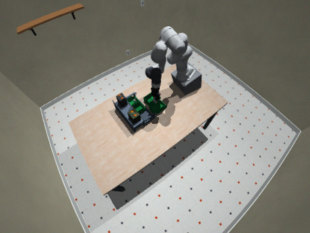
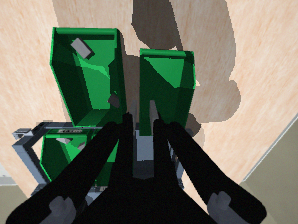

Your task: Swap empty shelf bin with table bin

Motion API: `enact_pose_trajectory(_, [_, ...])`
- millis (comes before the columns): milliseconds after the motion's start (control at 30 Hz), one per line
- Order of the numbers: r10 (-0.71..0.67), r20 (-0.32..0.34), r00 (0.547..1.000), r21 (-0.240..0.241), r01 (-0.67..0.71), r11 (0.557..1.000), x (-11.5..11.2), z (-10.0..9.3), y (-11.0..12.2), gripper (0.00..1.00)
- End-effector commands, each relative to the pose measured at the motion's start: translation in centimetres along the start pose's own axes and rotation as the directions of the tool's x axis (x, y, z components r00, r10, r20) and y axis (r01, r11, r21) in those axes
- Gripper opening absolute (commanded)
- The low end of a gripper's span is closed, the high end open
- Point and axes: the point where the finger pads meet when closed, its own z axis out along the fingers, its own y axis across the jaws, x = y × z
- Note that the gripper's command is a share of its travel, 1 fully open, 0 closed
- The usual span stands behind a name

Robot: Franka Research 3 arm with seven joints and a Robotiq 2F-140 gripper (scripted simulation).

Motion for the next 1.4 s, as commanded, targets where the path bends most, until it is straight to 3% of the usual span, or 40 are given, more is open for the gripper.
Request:
enact_pose_trajectory(0, [0.014,-0.08,0.997,0.03,-0.011,0.999,-0.09,0.07,-0.4,0.15])
enact_pose_trajectory(1367, [0.014,-0.08,0.997,0.03,-0.011,0.999,0.07,0.05,-0.68,0.15])
